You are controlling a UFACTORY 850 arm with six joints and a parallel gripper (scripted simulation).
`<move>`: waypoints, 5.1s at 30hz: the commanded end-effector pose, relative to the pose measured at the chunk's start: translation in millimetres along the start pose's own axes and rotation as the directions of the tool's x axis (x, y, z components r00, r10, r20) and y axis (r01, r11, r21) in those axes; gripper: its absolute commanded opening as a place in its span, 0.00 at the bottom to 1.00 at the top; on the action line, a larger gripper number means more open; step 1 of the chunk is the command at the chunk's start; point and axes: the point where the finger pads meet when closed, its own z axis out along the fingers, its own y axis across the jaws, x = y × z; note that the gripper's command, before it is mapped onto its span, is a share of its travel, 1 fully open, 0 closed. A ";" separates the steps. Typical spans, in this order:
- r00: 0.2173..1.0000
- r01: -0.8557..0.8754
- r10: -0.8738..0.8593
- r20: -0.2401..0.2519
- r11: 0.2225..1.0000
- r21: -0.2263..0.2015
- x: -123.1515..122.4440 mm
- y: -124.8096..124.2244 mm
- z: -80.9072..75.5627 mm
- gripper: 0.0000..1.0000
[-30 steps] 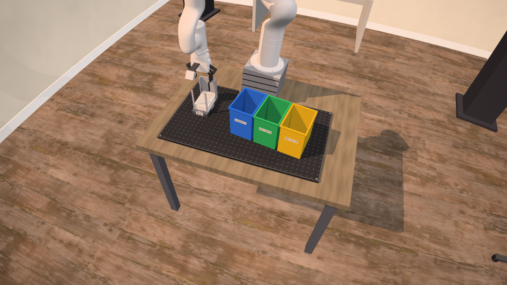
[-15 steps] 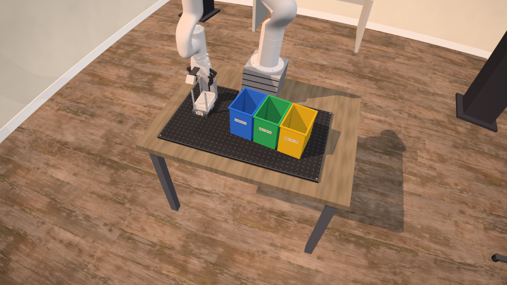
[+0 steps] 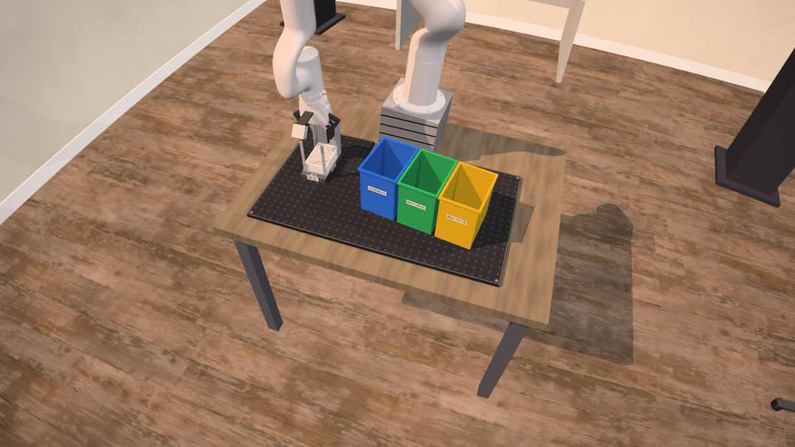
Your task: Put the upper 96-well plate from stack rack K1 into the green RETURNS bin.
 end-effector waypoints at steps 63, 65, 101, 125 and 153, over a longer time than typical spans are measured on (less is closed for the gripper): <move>0.998 0.000 -0.002 -0.066 0.999 -0.032 5.4 2.8 74.7 1.00; 0.998 0.000 -0.002 -0.066 0.999 -0.032 5.4 2.8 74.7 1.00; 0.998 0.000 -0.002 -0.066 0.999 -0.032 5.4 2.8 74.8 1.00; 0.998 0.000 -0.002 -0.066 0.999 -0.032 5.4 2.8 74.8 1.00; 0.998 0.000 -0.002 -0.066 0.999 -0.032 6.4 3.3 90.1 1.00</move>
